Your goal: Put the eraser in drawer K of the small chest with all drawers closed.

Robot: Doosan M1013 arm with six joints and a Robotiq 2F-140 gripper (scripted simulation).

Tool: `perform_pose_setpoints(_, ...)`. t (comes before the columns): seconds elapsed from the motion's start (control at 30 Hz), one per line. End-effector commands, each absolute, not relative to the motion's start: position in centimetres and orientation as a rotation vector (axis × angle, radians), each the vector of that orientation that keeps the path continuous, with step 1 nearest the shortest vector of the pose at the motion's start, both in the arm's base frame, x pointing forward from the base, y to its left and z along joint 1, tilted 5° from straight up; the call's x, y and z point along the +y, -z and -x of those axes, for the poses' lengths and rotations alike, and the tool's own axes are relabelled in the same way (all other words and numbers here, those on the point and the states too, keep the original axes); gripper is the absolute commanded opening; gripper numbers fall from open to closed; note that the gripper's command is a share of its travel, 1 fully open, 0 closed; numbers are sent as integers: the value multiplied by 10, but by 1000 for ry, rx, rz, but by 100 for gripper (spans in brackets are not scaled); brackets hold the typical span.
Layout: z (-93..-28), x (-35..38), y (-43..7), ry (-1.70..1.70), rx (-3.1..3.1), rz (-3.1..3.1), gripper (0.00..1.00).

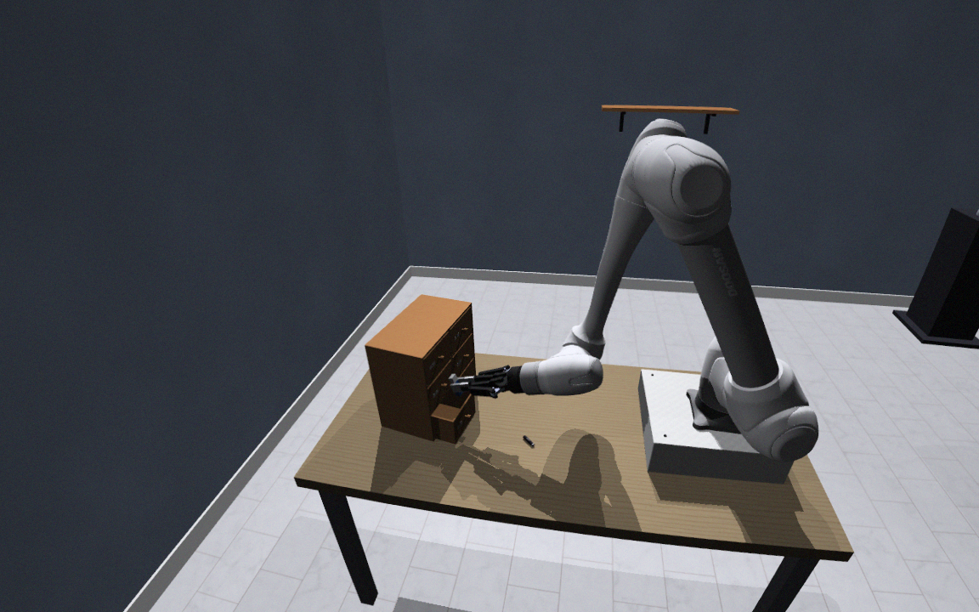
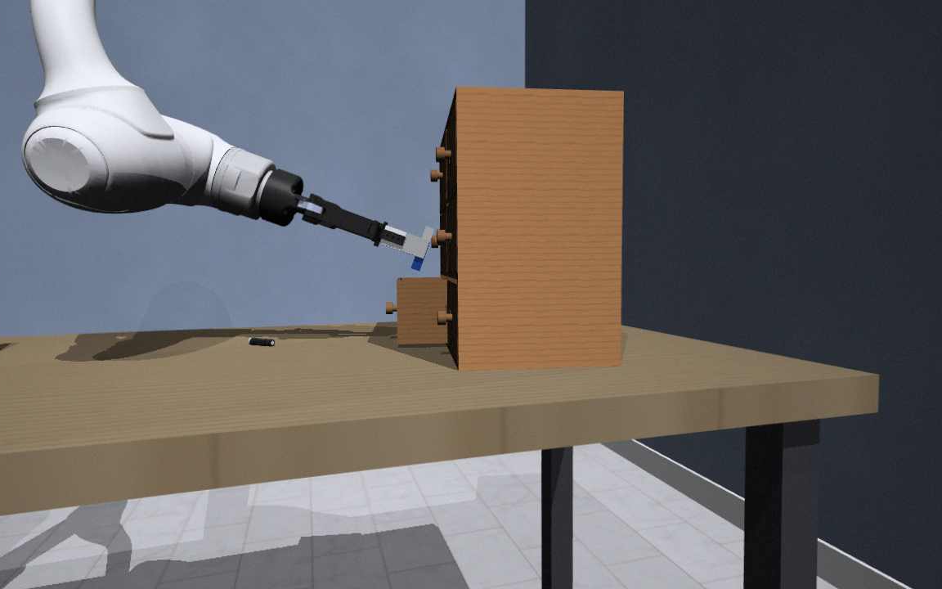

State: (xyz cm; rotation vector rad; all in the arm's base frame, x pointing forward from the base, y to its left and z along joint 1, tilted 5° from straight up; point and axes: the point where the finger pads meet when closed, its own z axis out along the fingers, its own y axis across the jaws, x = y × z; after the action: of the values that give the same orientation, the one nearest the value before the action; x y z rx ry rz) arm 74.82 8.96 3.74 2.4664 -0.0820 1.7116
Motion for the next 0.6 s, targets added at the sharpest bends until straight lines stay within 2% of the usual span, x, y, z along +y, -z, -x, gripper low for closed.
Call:
perform_pose_setpoints(0.0, -748, 90, -38, -1712, -82, -2466, 11)
perform_pose_setpoints(0.13, -748, 90, -38, -1712, -82, -2466, 11)
perform_pose_setpoints(0.47, -748, 90, -38, -1712, -82, -2466, 23)
perform_pose_setpoints(0.5, -748, 90, -38, -1712, -82, -2466, 100)
perform_pose_setpoints(0.57, -748, 90, -38, -1712, -82, -2466, 100)
